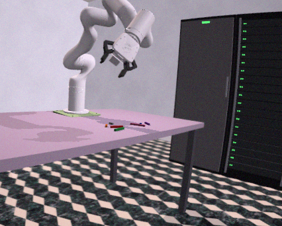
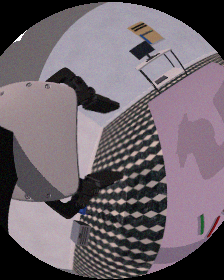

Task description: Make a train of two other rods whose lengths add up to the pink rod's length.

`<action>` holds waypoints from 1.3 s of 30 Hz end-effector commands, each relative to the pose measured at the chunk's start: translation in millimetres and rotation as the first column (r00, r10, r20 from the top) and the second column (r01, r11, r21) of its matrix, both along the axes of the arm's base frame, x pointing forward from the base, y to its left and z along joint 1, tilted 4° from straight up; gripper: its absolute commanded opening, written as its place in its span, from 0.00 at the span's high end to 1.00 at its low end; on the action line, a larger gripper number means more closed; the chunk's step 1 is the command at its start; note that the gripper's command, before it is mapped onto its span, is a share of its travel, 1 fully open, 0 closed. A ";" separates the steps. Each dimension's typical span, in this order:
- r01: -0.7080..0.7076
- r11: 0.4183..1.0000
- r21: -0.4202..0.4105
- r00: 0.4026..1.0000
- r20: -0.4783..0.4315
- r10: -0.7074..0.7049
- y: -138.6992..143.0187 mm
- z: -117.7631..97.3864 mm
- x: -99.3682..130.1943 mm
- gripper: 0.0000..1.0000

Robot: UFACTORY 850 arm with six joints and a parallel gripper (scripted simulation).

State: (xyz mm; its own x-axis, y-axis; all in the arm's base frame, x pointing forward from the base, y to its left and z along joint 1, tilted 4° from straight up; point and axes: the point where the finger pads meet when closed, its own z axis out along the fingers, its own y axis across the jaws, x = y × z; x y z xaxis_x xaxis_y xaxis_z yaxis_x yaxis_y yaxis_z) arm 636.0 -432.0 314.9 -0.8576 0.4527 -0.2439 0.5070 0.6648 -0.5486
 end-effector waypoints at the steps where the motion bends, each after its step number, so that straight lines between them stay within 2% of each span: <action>1: 0.018 1.000 0.009 1.000 0.019 -0.018 3.9 -3.6 -1.1 0.00; 6: 0.137 0.987 0.080 0.982 0.117 -0.145 29.9 -34.1 -12.6 0.00; 11: 0.292 0.939 0.183 0.921 0.212 -0.328 64.5 -70.2 -31.2 0.00; 13: 0.292 0.939 0.183 0.921 0.212 -0.328 64.5 -70.2 -31.2 0.00; 15: 0.372 0.897 0.240 0.870 0.246 -0.427 82.8 -87.6 -42.5 0.00; 16: 0.372 0.897 0.240 0.870 0.246 -0.427 82.8 -87.6 -42.5 0.00; 17: 0.418 0.866 0.273 0.834 0.262 -0.485 93.7 -97.5 -49.7 0.00; 19: 0.428 0.859 0.280 0.826 0.265 -0.498 95.9 -99.5 -51.3 0.00; 20: 0.484 0.814 0.321 0.773 0.278 -0.570 109.6 -111.4 -60.9 0.00; 24: 0.574 0.720 0.390 0.666 0.289 -0.688 133.2 -130.7 -78.9 0.00; 26: 0.590 0.700 0.403 0.643 0.290 -0.709 137.7 -134.3 -82.5 0.00; 27: 0.637 0.633 0.440 0.568 0.287 -0.771 151.6 -144.9 -94.1 0.00; 28: 0.652 0.608 0.453 0.540 0.285 -0.792 156.4 -148.5 -98.3 0.00; 30: 0.652 0.608 0.453 0.540 0.285 -0.792 156.4 -148.5 -98.3 0.00; 31: 0.692 0.533 0.487 0.456 0.277 -0.846 170.1 -158.5 -110.6 0.00; 32: 0.708 0.499 0.500 0.419 0.272 -0.866 175.8 -162.6 -116.1 0.00; 35: 0.739 0.418 0.529 0.329 0.259 -0.908 189.0 -171.6 -128.9 0.00; 37: 0.745 0.399 0.535 0.308 0.255 -0.917 191.9 -173.6 -131.8 0.00; 38: 0.766 0.318 0.558 0.218 0.240 -0.946 204.0 -181.7 -144.5 0.00; 39: 0.774 0.281 0.568 0.177 0.232 -0.957 209.4 -185.1 -150.3 0.00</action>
State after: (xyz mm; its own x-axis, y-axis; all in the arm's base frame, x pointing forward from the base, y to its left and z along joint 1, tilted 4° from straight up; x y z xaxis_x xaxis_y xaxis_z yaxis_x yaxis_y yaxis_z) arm 502.4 -239.7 139.9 0.2187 0.9622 -0.1621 0.9758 -0.2167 0.0302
